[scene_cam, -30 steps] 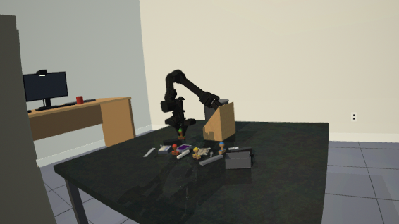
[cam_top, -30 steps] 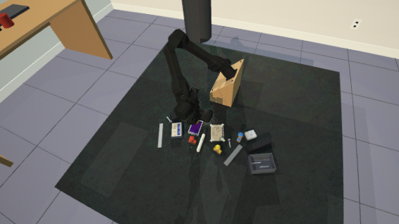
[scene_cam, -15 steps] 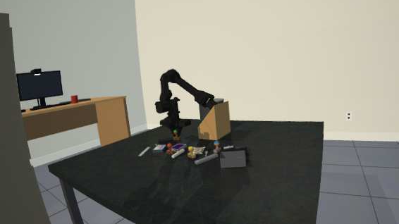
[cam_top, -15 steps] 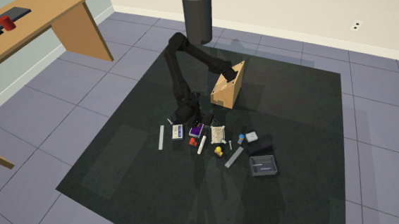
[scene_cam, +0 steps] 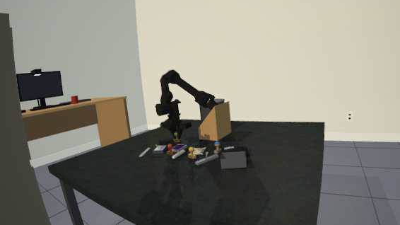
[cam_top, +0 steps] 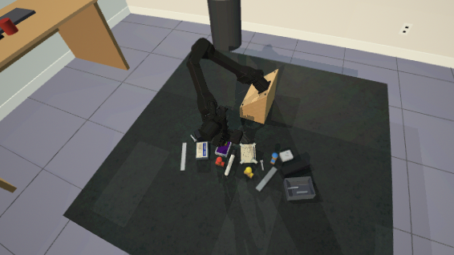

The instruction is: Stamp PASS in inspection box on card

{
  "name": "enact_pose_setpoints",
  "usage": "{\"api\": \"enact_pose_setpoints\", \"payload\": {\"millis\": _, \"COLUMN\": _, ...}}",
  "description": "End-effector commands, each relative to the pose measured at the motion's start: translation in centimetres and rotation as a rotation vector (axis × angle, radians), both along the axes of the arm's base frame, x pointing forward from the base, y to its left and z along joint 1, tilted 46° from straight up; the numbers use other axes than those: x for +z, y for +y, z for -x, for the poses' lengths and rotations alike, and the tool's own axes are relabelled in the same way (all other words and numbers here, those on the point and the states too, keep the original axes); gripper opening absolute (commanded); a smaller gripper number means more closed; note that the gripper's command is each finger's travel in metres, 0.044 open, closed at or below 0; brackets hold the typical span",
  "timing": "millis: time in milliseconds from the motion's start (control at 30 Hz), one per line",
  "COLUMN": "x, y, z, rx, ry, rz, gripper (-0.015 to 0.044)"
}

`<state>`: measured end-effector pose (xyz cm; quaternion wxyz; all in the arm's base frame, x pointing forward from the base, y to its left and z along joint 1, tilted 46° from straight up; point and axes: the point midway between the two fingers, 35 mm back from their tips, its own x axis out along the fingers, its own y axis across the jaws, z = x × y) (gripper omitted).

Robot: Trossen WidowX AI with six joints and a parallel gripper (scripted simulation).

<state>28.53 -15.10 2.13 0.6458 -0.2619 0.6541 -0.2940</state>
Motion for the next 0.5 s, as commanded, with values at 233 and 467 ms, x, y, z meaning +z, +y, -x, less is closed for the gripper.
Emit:
{"api": "enact_pose_setpoints", "payload": {"millis": 233, "x": -0.59, "y": -0.5, "z": 0.06, "rx": 0.002, "ry": 0.002, "rz": -0.005, "gripper": 0.0}}
{"api": "enact_pose_setpoints", "payload": {"millis": 467, "x": -0.89, "y": -0.85, "z": 0.09, "rx": 0.002, "ry": 0.001, "rz": -0.005, "gripper": 0.0}}
